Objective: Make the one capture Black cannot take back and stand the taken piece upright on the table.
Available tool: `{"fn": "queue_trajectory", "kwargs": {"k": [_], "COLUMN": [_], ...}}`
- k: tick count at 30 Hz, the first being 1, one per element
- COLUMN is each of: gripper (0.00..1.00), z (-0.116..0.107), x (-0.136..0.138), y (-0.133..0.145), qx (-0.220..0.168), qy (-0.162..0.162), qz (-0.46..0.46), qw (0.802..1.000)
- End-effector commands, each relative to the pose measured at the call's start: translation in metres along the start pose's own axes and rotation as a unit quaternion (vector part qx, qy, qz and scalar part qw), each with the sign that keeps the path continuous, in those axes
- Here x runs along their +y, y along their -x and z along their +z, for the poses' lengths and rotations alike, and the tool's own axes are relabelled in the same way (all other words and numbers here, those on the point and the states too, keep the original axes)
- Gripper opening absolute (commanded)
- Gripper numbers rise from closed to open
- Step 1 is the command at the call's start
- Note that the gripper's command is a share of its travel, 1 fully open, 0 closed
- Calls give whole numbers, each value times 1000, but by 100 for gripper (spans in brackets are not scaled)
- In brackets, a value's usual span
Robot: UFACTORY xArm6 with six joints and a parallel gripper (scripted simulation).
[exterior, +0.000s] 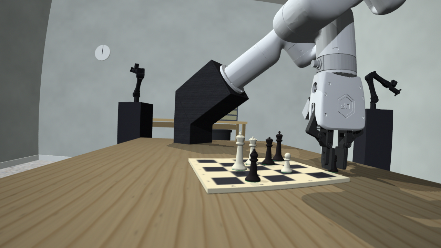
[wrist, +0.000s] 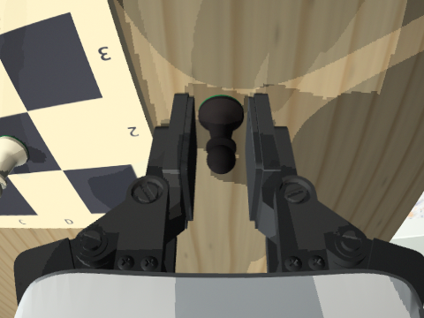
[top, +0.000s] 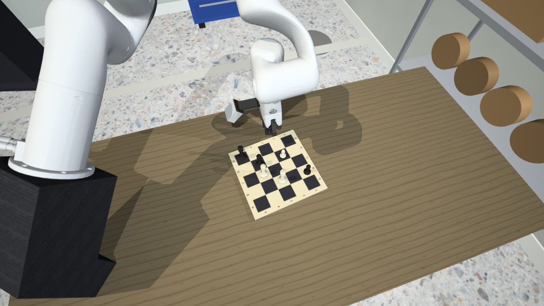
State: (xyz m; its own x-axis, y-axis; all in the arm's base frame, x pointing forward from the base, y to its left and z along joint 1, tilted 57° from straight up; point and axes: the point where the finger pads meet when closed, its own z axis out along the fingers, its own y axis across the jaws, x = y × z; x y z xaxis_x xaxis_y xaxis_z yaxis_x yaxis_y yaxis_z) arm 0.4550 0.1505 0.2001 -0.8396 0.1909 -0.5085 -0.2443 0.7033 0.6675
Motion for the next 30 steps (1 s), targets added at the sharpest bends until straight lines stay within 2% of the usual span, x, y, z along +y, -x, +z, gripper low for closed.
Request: {"fn": "queue_trajectory", "kwargs": {"k": [1, 2, 3, 16, 23, 30], "gripper": [27, 27, 34, 34, 34, 34], "z": [-1, -1, -1, -1, -11, -44], "x": [0, 0, 0, 0, 0, 0], "y": [1, 1, 1, 1, 1, 1], "qx": [-1, -1, -1, -1, -1, -1], "qy": [0, 0, 0, 0, 0, 0], "qz": [0, 0, 0, 0, 0, 0], "qw": [1000, 1000, 1000, 1000, 1000, 1000]}}
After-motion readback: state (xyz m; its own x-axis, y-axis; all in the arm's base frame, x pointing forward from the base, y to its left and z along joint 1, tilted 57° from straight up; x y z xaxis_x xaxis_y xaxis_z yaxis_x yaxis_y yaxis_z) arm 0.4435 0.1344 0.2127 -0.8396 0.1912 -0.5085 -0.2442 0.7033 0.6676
